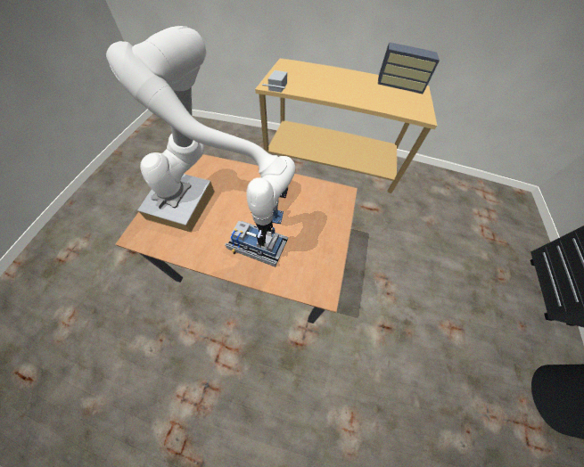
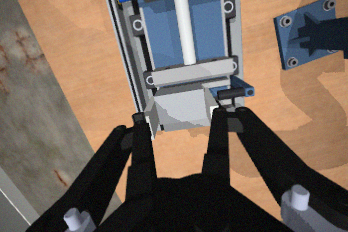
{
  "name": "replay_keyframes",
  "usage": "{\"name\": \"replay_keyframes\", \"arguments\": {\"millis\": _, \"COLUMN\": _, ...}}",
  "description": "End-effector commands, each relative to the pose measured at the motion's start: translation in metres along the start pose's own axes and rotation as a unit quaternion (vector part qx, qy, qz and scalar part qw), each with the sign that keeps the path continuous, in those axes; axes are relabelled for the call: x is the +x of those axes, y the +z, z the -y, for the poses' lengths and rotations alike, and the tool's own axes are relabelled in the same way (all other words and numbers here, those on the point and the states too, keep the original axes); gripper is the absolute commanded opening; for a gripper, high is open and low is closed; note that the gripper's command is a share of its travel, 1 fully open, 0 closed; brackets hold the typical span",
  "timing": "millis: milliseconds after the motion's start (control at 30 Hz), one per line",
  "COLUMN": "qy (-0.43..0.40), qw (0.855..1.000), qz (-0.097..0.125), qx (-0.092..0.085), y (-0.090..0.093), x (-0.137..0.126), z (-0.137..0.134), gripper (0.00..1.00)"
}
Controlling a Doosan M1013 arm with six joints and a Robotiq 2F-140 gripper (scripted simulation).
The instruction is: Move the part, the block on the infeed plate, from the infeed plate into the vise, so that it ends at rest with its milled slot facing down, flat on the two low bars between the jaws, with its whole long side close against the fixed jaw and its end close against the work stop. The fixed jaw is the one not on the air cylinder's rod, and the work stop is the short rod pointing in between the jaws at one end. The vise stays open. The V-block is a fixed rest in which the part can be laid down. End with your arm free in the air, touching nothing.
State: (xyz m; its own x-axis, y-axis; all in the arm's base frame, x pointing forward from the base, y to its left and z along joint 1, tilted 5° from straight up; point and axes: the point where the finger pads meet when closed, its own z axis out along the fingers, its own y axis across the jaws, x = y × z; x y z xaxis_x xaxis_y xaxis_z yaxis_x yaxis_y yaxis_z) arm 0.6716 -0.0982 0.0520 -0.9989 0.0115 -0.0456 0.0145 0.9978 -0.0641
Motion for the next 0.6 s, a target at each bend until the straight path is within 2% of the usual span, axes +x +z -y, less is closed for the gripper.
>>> {"name": "replay_keyframes", "arguments": {"millis": 0, "qy": 0.0, "qw": 1.0, "qz": 0.0, "qx": 0.001, "y": -0.0009, "x": -0.0015, "z": -0.0003, "gripper": 0.0}}
{"name": "replay_keyframes", "arguments": {"millis": 467, "qy": 0.0, "qw": 1.0, "qz": 0.0, "qx": 0.001, "y": -0.0009, "x": -0.0015, "z": -0.0003, "gripper": 0.0}}
{"name": "replay_keyframes", "arguments": {"millis": 500, "qy": 0.0, "qw": 1.0, "qz": 0.0, "qx": 0.001, "y": -0.0009, "x": -0.0015, "z": -0.0003, "gripper": 0.47}}
{"name": "replay_keyframes", "arguments": {"millis": 567, "qy": 0.0, "qw": 1.0, "qz": 0.0, "qx": 0.001, "y": -0.0009, "x": -0.0015, "z": -0.0003, "gripper": 0.47}}
